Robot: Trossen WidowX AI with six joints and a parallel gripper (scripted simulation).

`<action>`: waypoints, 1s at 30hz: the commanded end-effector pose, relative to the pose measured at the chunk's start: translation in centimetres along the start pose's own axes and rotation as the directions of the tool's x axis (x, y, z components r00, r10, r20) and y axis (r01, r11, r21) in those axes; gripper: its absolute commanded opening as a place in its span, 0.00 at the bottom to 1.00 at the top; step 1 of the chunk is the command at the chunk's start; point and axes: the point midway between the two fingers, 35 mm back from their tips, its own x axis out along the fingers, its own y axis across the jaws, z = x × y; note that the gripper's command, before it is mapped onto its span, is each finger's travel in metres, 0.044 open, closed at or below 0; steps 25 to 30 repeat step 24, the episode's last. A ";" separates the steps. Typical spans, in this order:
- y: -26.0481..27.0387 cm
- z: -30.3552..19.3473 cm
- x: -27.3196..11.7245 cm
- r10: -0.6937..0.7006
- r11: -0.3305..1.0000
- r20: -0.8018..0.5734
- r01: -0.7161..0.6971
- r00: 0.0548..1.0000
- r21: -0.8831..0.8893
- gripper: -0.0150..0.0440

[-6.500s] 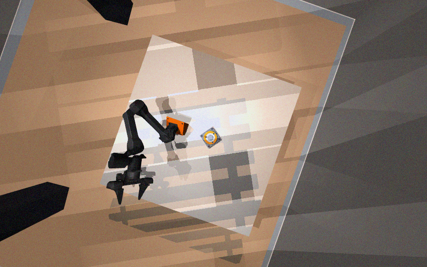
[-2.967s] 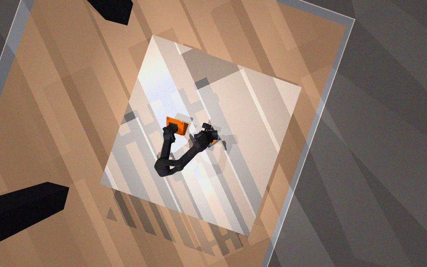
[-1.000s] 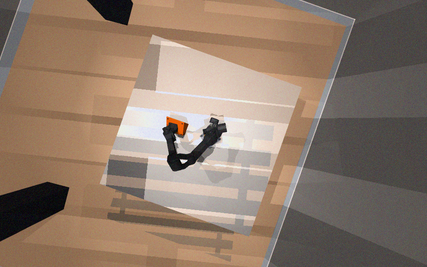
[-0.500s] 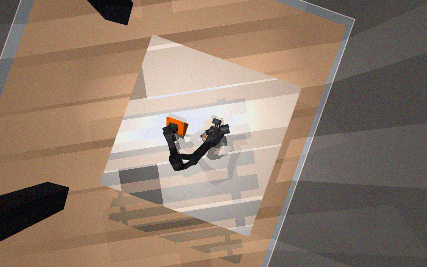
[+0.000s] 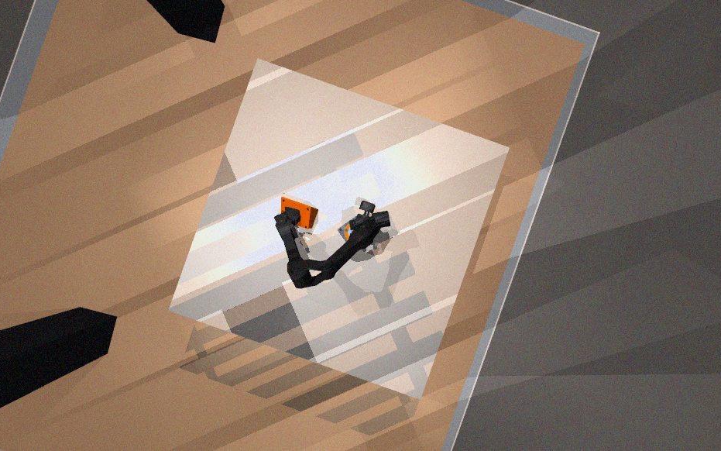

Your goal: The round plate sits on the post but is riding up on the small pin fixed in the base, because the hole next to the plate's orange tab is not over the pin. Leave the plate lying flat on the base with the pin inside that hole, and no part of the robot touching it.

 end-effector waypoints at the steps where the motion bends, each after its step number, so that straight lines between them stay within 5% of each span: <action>1: 0.1 0.2 -2.1 0.006 1.000 0.010 -0.006 1.000 0.004 0.25; 30: 0.3 -0.3 -2.9 -0.001 1.000 0.005 0.001 1.000 -0.008 0.25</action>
